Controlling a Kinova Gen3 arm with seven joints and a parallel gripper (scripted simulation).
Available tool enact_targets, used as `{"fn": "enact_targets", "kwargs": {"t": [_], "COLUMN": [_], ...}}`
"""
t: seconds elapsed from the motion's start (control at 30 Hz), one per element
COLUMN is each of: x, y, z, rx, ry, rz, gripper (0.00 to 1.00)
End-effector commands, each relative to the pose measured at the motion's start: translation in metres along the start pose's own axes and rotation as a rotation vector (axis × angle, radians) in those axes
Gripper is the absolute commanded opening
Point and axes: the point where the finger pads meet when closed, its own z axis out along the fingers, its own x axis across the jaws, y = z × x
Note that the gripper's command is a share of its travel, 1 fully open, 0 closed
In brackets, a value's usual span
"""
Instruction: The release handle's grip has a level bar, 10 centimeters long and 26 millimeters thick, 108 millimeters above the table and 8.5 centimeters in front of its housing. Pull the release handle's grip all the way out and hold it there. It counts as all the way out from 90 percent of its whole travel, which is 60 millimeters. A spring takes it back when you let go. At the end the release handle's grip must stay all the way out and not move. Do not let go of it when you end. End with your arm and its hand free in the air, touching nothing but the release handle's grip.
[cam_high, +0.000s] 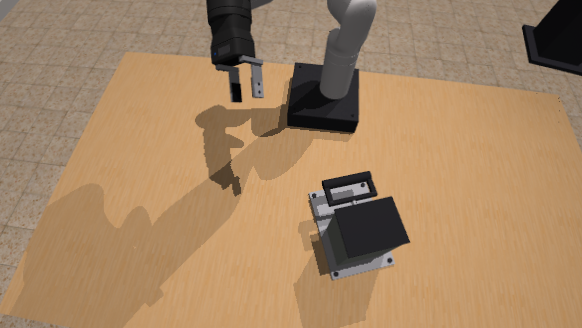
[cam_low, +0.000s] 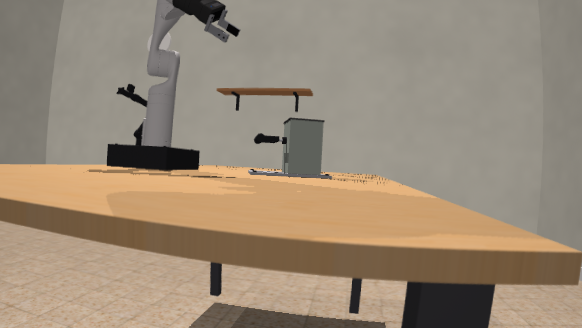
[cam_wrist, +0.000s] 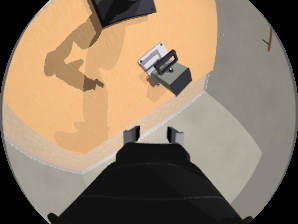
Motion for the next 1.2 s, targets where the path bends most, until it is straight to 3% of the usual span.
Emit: {"fn": "enact_targets", "kwargs": {"t": [0.0,0.73,0.9,1.03,1.1,1.17], "x": [0.0,0.002,0.008,0.017,0.017,0.022], "y": [0.0,-0.003,-0.018,-0.042,-0.042,-0.057], "z": [0.0,0.002,0.012,0.025,0.025,0.032], "rx": [-0.001,0.014,0.081,0.182,0.182,0.249], "ry": [0.0,0.004,0.02,0.045,0.045,0.061], "rz": [-0.001,-0.01,-0.052,-0.122,-0.122,-0.172], "gripper": [1.0,1.0,1.0,1.0,1.0,1.0]}}
